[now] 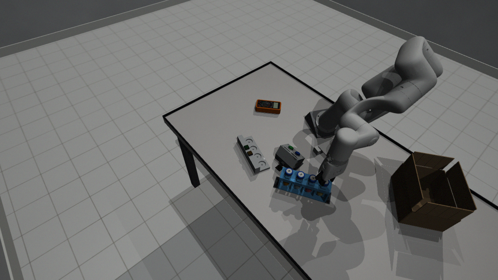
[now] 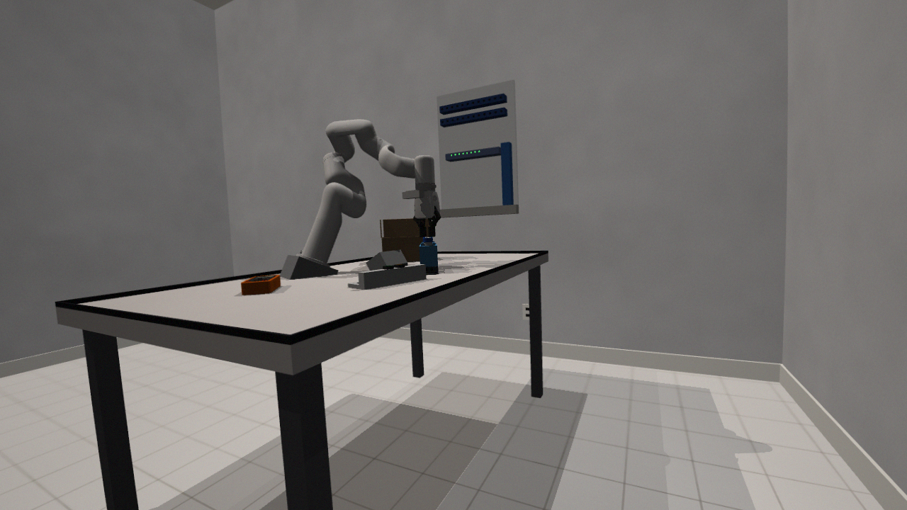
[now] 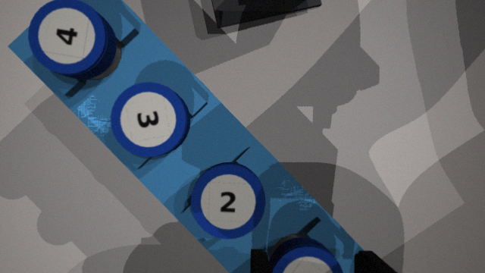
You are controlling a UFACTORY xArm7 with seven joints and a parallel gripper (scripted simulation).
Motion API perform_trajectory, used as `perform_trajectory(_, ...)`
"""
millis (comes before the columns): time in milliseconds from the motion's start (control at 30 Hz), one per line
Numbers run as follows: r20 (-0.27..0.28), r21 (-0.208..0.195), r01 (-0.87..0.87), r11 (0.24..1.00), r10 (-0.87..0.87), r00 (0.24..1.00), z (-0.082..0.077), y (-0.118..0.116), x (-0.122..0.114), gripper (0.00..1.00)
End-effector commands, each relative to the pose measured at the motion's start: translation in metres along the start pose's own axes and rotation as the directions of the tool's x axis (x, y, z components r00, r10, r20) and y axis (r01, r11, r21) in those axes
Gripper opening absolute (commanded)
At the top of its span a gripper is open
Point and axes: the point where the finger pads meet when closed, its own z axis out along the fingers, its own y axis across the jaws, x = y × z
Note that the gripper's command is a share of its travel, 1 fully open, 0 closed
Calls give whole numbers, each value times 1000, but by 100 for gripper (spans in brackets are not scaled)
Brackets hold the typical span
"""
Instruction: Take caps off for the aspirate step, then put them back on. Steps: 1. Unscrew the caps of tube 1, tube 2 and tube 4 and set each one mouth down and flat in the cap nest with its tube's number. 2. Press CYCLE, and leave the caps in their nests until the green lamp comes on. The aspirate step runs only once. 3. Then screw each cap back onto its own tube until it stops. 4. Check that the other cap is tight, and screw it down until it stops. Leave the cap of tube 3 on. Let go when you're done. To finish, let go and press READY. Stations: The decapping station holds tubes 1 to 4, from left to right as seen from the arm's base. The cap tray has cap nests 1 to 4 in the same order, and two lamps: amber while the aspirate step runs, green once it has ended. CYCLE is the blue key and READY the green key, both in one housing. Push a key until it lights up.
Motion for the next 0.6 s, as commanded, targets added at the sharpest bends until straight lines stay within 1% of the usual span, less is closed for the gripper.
perform_trajectory(0,3,4,0,1000,0,1000,1,-2,-1,46)
perform_trajectory(567,3,4,0,1000,0,1000,7,-2,-1,46)
